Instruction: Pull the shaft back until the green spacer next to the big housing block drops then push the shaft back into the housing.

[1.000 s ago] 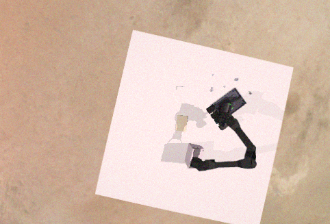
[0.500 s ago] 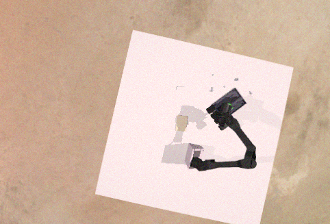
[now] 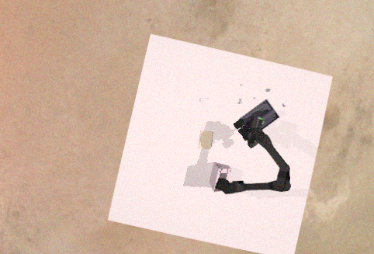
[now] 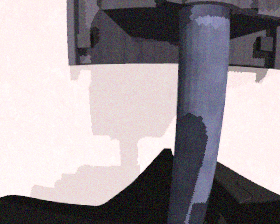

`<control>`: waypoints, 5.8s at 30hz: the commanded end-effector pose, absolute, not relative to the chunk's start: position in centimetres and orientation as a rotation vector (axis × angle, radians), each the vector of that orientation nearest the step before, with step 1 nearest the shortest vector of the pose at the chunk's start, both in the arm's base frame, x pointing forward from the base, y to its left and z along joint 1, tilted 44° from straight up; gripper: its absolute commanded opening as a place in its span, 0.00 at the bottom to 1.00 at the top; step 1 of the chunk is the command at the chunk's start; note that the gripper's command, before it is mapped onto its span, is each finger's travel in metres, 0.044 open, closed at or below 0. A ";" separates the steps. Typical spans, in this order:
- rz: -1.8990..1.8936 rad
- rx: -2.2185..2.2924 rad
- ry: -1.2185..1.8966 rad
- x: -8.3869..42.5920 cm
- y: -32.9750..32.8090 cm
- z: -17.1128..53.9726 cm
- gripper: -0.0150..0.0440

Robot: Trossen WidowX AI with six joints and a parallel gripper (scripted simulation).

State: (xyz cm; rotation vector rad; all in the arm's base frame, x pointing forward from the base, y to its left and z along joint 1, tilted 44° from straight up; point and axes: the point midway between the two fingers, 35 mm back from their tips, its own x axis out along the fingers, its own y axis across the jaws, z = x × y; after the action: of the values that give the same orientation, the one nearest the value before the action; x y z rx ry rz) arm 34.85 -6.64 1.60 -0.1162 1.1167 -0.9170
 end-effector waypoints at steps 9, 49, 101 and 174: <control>-0.916 -0.117 1.125 34.5 -6.6 1.4 0.25; -0.916 -0.117 1.125 34.2 -6.4 1.2 0.25; -0.916 -0.116 1.125 34.8 -6.5 1.5 0.25; -0.916 -0.116 1.124 35.9 -7.0 2.2 0.25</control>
State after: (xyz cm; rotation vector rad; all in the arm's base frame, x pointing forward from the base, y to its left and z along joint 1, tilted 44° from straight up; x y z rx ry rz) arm 35.39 -7.01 1.95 -0.1228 1.1375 -0.9227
